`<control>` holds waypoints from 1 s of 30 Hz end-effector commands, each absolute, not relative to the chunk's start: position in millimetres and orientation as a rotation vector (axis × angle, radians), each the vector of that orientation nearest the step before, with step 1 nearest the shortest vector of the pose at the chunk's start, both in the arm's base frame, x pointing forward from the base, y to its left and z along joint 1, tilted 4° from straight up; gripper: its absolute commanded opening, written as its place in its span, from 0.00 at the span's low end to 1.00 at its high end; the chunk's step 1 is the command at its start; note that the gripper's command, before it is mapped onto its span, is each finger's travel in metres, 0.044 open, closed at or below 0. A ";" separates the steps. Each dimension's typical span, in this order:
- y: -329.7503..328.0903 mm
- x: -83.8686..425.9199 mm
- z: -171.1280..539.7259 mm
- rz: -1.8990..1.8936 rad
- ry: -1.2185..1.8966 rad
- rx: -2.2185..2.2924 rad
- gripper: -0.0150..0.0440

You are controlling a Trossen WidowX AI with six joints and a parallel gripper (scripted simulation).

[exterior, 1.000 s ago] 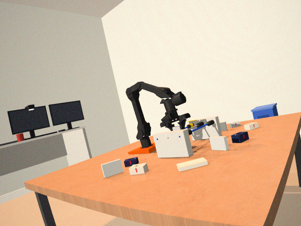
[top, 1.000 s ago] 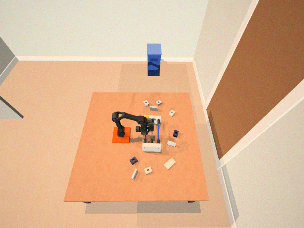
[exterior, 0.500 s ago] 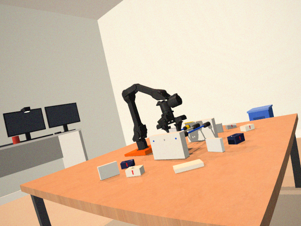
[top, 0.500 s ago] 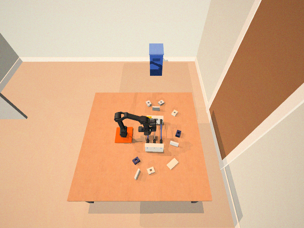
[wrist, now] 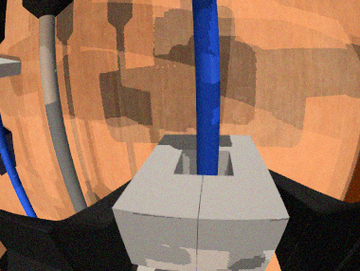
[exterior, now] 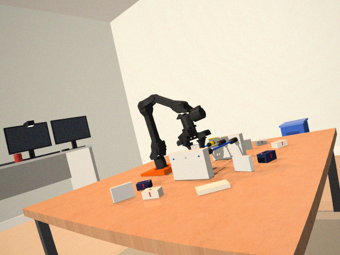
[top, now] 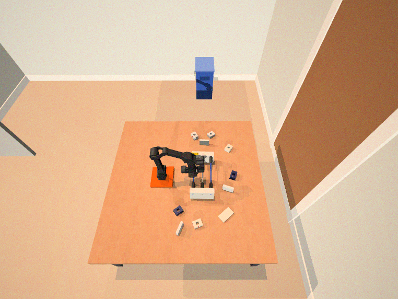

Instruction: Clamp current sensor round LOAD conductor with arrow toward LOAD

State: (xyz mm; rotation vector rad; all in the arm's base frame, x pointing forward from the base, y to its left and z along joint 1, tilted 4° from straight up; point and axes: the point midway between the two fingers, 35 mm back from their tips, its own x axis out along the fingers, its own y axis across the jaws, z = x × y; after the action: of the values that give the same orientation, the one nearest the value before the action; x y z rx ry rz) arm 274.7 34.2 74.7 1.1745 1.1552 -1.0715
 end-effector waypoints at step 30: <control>34.2 274.8 74.7 -1.071 1.155 1.175 0.55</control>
State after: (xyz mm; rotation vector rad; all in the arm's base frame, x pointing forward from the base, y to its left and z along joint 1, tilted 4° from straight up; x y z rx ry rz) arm 274.8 34.2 74.7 1.1746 1.1551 -1.0715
